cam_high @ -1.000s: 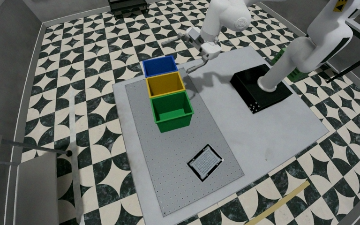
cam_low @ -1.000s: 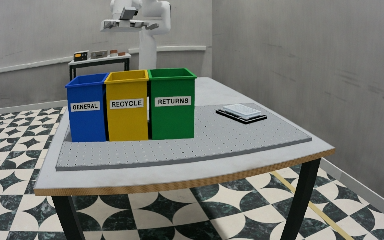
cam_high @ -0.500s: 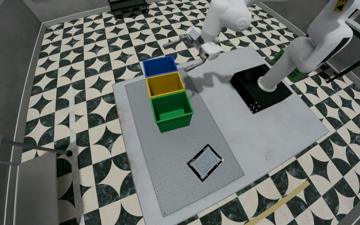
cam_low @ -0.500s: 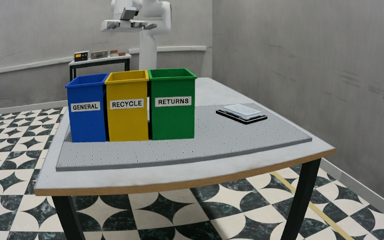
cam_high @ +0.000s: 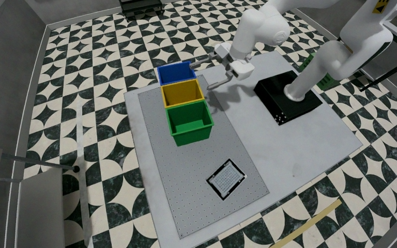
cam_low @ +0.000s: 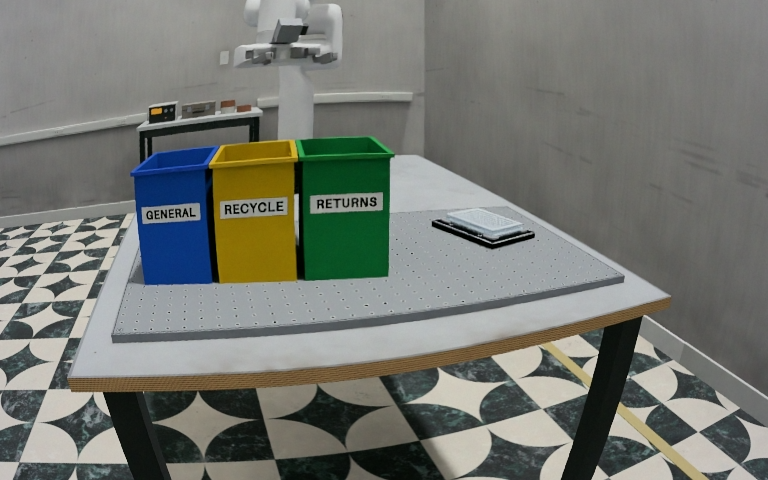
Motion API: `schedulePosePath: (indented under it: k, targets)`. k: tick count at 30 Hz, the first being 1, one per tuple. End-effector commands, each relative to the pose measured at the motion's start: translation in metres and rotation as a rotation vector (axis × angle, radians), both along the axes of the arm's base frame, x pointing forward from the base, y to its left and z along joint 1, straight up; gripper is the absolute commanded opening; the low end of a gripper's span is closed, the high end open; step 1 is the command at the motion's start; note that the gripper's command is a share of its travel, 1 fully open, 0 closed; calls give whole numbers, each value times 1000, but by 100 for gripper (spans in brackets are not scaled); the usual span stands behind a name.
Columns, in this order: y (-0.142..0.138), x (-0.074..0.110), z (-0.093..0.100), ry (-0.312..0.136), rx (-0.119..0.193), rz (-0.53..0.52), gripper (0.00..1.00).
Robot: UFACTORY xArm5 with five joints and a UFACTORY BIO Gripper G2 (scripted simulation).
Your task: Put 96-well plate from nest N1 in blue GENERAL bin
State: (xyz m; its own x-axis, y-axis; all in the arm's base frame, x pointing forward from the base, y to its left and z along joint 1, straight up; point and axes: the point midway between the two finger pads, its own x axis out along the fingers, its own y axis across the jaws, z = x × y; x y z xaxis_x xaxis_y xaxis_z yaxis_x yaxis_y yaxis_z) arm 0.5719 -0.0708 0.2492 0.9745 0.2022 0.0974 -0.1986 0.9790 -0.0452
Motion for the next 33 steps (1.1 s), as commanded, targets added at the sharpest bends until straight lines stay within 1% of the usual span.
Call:
schedulePosePath:
  k: [1,3,4,5,8,9,10,12,15,16,19,20,21,24,33]
  targets:
    - [16,-3,-4,14,13,-37,37]
    - [21,-5,-6,14,13,-37,37]
    - [25,-6,-8,31,20,-65,37]
    - [30,-8,-10,35,22,-72,37]
    - [38,-12,-13,35,22,-72,37]
    - [43,-14,-15,52,27,-100,37]
    - [47,-16,-17,56,28,-107,37]
    - [55,-20,-21,56,29,-107,37]
    - [55,-20,-21,56,29,-107,37]
    - [59,-23,-23,74,32,-135,37]
    - [70,-30,-29,78,33,-141,37]
    - [70,-30,-29,78,33,-141,37]
    - [74,-33,-31,95,34,-170,37]
    - [84,-41,-37,99,34,-176,37]
    - [84,-41,-37,99,34,-176,37]
